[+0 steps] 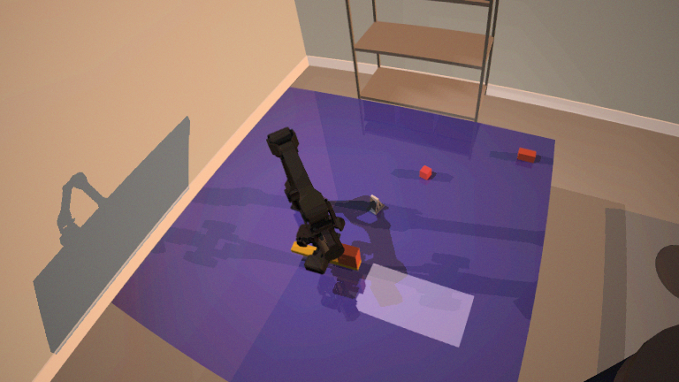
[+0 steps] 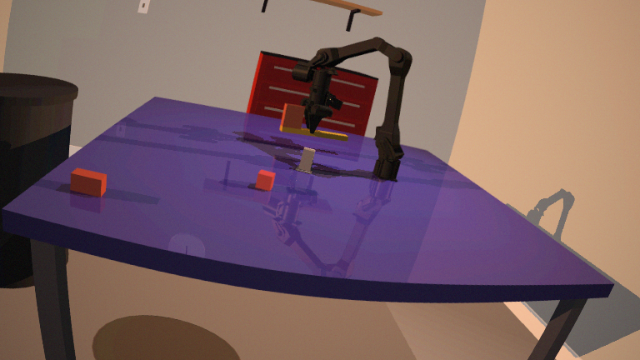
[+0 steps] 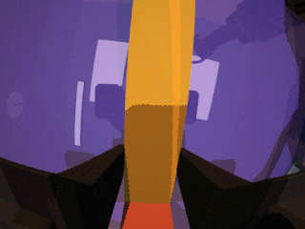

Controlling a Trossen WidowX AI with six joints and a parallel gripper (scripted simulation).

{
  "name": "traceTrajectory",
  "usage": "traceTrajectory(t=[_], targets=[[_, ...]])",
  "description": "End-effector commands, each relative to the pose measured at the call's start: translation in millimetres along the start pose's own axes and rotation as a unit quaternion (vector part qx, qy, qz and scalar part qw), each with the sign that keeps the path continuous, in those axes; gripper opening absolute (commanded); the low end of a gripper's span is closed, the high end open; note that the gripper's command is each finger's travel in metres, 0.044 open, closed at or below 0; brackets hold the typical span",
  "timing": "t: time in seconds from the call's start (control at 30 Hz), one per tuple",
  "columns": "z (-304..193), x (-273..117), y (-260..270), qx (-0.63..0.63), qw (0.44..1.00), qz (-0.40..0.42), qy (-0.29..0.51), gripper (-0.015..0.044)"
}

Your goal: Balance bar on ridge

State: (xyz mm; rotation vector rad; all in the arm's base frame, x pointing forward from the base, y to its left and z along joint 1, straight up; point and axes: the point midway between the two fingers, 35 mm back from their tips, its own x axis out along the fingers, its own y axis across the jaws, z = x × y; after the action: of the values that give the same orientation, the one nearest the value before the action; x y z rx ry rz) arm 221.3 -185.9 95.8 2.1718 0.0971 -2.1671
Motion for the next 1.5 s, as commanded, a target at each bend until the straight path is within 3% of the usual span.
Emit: traceTrajectory(t=[0.0, 0.7, 1.47], targets=[[-1.7, -15.2, 1.5, 0.0, 1.0, 0.007, 0.008, 0.0], [1.5, -60.5, -5.6, -0.005, 1.0, 0.005, 0.008, 0.0], [-40.9, -62.5, -85.6, -0.193, 0.981, 0.004, 0.009, 0.0]])
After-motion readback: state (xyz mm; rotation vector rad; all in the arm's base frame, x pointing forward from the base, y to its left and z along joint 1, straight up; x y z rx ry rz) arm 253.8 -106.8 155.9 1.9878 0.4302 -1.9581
